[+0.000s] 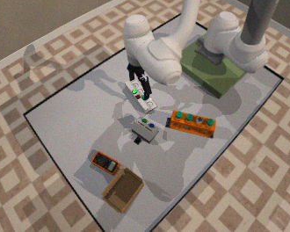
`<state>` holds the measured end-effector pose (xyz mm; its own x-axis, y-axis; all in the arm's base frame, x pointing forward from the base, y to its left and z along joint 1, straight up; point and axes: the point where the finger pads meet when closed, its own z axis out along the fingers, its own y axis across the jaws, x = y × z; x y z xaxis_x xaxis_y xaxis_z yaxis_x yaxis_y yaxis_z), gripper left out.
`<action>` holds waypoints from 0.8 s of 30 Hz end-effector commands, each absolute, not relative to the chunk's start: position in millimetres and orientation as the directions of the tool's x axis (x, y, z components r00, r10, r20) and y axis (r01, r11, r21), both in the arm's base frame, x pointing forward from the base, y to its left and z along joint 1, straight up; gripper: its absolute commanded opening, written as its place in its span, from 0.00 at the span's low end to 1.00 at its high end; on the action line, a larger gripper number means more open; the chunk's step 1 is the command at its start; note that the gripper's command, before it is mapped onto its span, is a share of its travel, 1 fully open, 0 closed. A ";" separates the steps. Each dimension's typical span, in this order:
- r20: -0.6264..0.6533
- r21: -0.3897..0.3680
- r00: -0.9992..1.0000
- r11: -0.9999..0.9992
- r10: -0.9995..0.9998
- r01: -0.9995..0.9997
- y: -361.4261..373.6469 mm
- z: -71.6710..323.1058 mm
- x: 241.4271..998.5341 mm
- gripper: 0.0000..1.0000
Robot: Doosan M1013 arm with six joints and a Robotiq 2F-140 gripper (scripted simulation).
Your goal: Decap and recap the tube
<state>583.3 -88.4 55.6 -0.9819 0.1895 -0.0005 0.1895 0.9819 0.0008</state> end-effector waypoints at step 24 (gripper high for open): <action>-0.002 0.001 -0.982 0.982 0.190 0.190 -67.0 134.2 562.9 0.36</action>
